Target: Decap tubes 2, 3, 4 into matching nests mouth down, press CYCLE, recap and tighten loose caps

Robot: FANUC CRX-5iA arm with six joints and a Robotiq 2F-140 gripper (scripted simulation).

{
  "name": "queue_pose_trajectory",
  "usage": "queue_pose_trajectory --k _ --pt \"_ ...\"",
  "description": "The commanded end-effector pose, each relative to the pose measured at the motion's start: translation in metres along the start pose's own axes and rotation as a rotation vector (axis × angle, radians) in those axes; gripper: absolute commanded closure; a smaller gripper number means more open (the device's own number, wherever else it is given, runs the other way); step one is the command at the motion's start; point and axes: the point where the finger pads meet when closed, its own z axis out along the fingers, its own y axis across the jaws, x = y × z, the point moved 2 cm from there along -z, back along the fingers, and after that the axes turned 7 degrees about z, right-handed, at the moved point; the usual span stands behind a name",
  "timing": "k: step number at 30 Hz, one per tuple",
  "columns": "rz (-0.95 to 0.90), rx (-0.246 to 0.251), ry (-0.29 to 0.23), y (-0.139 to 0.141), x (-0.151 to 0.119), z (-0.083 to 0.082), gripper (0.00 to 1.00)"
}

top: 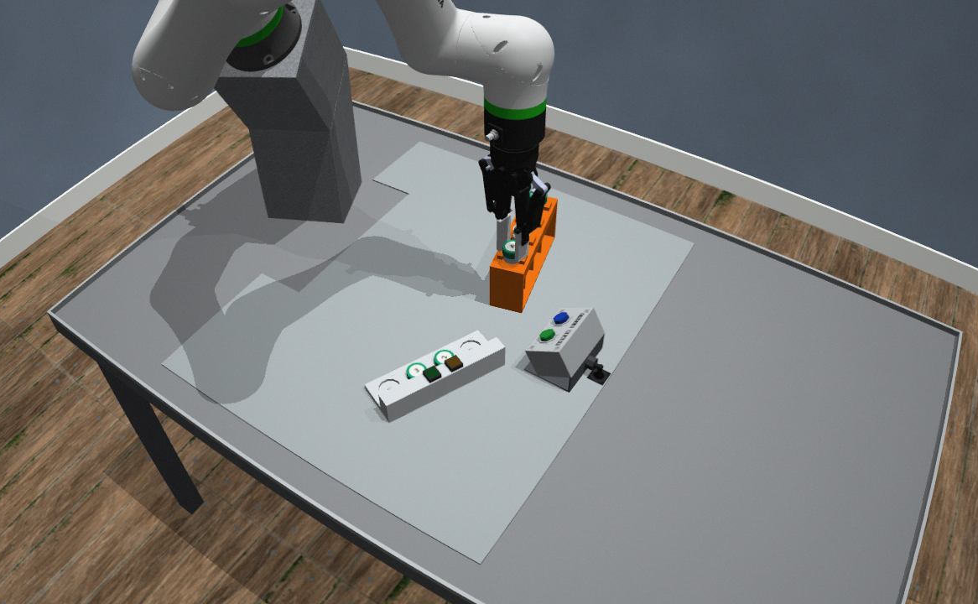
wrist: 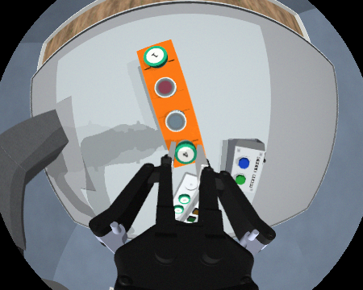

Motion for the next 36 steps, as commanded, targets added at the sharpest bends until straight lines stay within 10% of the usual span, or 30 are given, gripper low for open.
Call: queue_pose_trajectory --k 1,19,26,27,36 --pt "-0.177 0.007 0.0 0.0004 -0.0002 0.0 1.0" --pt "-0.924 0.007 0.002 0.0004 -0.0002 -0.0005 1.0" --pt "-0.924 0.007 0.002 0.0004 -0.0002 -0.0005 1.0" --pt "-0.924 0.007 0.002 0.0004 -0.0002 -0.0005 0.65" --pt "-0.924 0.007 0.002 0.0004 -0.0002 -0.0005 0.65"
